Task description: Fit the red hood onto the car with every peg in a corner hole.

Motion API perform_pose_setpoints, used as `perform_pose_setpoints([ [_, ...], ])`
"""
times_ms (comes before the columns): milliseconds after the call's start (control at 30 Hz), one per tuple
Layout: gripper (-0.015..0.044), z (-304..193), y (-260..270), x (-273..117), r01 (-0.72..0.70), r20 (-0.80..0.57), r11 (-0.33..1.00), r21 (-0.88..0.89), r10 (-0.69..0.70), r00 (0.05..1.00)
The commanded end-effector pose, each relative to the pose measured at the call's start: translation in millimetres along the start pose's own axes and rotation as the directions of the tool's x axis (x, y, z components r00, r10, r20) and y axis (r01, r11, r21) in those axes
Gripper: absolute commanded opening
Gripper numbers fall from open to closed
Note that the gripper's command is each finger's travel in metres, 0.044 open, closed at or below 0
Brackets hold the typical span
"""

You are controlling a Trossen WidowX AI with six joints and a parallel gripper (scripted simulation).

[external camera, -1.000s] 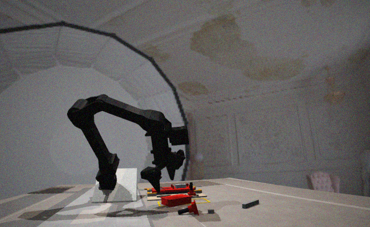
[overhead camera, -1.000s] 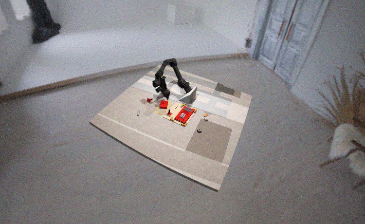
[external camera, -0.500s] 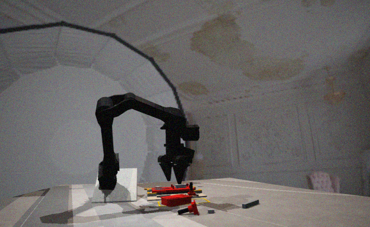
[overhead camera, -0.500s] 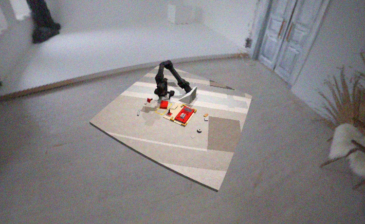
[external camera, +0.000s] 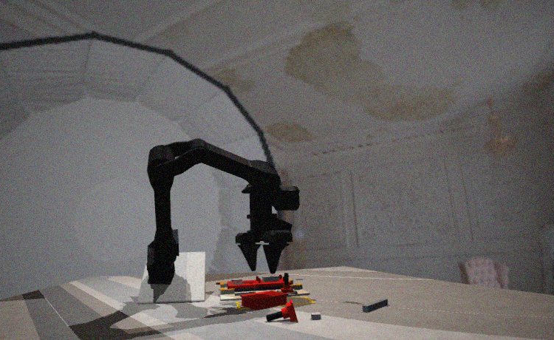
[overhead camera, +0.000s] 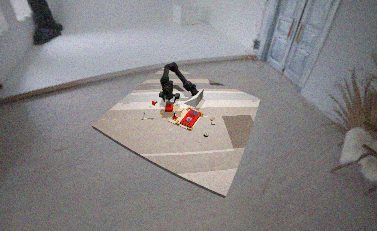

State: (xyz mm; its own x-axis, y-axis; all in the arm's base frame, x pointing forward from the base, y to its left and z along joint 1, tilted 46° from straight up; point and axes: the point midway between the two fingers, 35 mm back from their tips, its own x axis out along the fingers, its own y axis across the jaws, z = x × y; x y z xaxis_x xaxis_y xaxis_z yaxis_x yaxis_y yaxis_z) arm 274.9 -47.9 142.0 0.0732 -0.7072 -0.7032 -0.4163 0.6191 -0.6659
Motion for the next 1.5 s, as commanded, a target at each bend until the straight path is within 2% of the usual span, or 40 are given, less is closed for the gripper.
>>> perform_pose_setpoints([
  [0, 0.0440, 1.0, 0.1, 3.7, 0.004, -0.003, 1.000, -0.008, -0.004, 1.000],
  [1467, 0.0440, 1.7, -0.1, 38.6, 0.005, -0.003, 1.000, -0.008, -0.005, 1.000],
])
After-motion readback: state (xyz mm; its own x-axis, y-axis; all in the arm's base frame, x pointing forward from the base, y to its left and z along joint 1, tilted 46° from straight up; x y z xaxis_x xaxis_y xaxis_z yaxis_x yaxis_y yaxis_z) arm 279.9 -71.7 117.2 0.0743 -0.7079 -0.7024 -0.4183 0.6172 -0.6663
